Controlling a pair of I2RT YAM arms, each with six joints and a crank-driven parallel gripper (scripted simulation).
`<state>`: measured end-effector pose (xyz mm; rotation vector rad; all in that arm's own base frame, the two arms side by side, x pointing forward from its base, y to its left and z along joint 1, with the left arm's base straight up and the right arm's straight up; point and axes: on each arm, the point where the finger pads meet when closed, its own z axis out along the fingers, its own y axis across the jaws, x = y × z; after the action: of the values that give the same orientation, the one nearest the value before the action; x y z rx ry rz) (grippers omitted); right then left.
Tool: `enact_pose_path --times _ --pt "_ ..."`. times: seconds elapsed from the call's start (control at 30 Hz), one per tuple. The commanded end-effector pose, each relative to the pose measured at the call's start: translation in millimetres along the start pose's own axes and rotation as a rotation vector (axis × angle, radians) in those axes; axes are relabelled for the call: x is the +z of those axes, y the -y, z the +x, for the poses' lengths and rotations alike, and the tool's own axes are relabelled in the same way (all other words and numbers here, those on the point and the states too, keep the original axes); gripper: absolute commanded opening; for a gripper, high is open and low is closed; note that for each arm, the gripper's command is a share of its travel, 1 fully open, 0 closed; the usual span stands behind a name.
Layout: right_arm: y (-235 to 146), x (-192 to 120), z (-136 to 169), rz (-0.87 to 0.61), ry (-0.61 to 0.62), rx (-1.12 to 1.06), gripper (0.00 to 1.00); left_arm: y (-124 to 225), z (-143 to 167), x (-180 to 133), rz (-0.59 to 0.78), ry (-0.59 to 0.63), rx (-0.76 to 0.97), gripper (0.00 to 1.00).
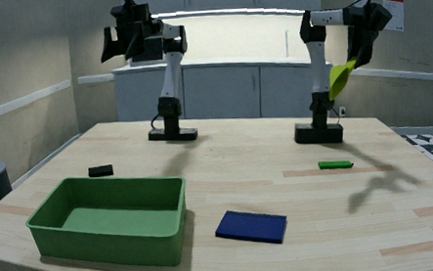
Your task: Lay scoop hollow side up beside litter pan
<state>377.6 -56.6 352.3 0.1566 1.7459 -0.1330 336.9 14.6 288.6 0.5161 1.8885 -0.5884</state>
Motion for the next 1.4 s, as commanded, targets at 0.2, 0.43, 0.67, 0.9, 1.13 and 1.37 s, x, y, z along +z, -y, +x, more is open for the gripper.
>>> enact_pose_path --times 0.2,0.43,0.67,0.9,1.13,1.37 --pt "-27 1 -25 -0.076 0.065 -0.012 1.00 2 -17 5 -0.043 0.054 0.127 0.18" --pt "-81 1 -40 -0.211 0.097 -0.029 1.00 10 -16 19 -0.068 0.088 0.233 0.18" --pt "-210 -30 -67 -0.534 0.162 -0.056 1.00 38 -6 56 -0.109 0.154 0.471 0.18" --pt "-300 -80 -79 -0.765 0.201 -0.061 1.00 73 11 91 -0.096 0.197 0.644 0.18" --pt "-374 -146 -83 -0.990 0.230 -0.061 1.00 119 39 138 -0.064 0.238 0.845 0.18" --pt "-410 -191 -84 -1.113 0.244 -0.056 1.00 158 60 174 -0.036 0.281 1.020 0.18"
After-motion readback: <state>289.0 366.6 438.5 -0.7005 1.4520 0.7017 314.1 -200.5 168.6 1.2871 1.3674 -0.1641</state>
